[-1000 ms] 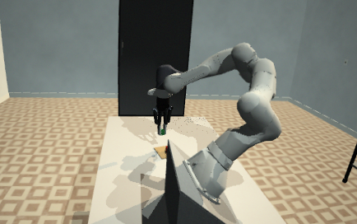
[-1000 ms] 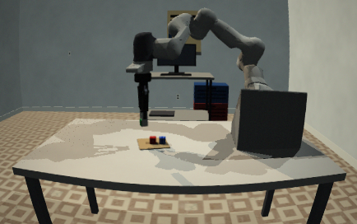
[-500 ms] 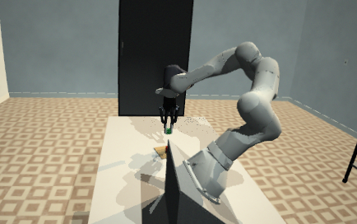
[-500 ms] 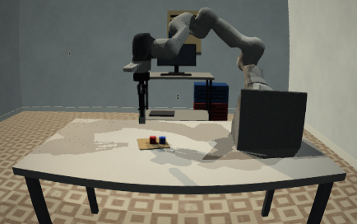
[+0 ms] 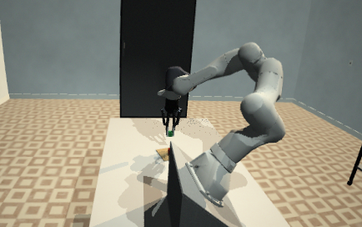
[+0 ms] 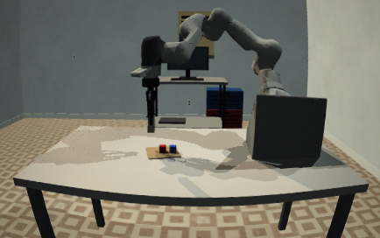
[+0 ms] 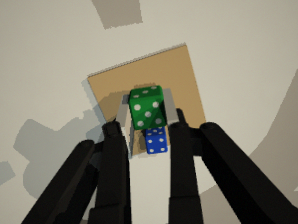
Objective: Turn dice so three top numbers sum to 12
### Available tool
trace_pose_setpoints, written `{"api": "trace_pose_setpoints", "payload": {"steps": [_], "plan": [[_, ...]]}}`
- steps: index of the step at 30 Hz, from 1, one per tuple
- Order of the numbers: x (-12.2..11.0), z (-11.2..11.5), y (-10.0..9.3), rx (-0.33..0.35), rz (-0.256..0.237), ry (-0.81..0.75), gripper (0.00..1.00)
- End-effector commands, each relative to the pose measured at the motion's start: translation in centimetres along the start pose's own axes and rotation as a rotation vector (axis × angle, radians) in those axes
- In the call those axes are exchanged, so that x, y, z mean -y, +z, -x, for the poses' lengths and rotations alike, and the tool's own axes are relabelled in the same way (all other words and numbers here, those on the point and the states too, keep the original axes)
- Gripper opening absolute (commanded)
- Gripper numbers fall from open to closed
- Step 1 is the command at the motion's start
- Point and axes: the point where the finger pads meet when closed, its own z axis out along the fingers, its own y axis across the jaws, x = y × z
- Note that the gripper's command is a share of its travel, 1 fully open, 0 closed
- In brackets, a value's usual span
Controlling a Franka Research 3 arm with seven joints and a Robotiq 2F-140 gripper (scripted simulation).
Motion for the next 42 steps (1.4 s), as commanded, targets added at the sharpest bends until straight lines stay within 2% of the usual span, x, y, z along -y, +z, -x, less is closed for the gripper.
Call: {"api": "trace_pose_setpoints", "payload": {"steps": [1,6,8,16,21,42], "plan": [[0.2,0.0,1.2,-0.003,-0.003,0.016,0.16],[0.2,0.0,3.5,-0.003,-0.003,0.016,0.16],[0.2,0.0,3.5,-0.003,-0.003,0.016,0.16],[0.2,0.0,7.1,-0.003,-0.003,0.016,0.16],[0.2,0.0,8.5,-0.003,-0.003,0.016,0.16],[0.2,0.0,9.0,-0.003,-0.003,0.016,0.16]]}}
